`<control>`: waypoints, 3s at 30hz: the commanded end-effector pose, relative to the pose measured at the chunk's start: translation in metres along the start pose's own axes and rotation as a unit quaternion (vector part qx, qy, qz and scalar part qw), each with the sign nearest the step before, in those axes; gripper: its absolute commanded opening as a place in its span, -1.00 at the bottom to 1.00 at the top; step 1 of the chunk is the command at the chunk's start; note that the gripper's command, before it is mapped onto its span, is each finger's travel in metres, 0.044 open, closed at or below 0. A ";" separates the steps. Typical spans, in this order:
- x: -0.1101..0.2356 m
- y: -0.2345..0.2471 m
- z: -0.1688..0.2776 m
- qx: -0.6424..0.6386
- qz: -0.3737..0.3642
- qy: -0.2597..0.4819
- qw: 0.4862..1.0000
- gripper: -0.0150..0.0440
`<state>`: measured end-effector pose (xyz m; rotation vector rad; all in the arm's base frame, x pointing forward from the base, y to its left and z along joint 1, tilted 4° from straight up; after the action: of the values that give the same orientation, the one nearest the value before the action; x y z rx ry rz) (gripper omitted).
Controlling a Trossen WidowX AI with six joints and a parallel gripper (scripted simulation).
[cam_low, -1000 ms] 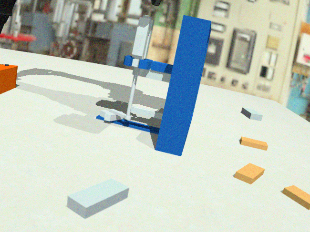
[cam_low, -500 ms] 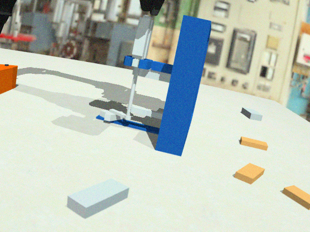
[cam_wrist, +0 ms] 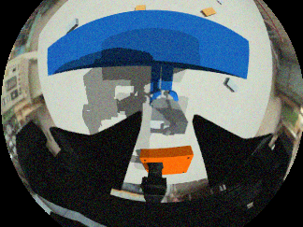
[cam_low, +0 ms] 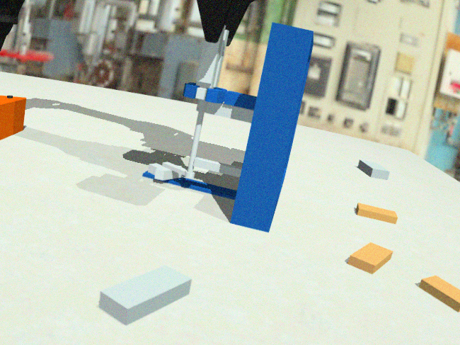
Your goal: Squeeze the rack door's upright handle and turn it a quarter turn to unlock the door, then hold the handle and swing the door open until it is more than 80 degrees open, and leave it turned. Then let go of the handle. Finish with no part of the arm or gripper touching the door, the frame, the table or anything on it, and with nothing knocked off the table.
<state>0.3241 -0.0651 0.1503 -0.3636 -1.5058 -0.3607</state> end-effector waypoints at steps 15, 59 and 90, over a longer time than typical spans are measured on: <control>-0.029 0.000 0.003 0.001 -0.001 0.002 1.000 0.48; -0.029 0.000 0.003 -0.439 0.000 0.003 0.898 -0.45; -0.030 0.000 0.003 -0.819 0.001 0.002 0.574 -0.36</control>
<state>0.3204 -0.0633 0.1211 -1.7825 -0.7011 -1.7247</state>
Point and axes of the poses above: the point midway between the two fingers, 35 mm back from their tips, its own x axis back along the fingers, its own y axis across the jaws, z = x × y, the point moved 2 cm from there along x, back along the fingers, and after that the axes turned 15 degrees about -x, right-handed, at the moved point
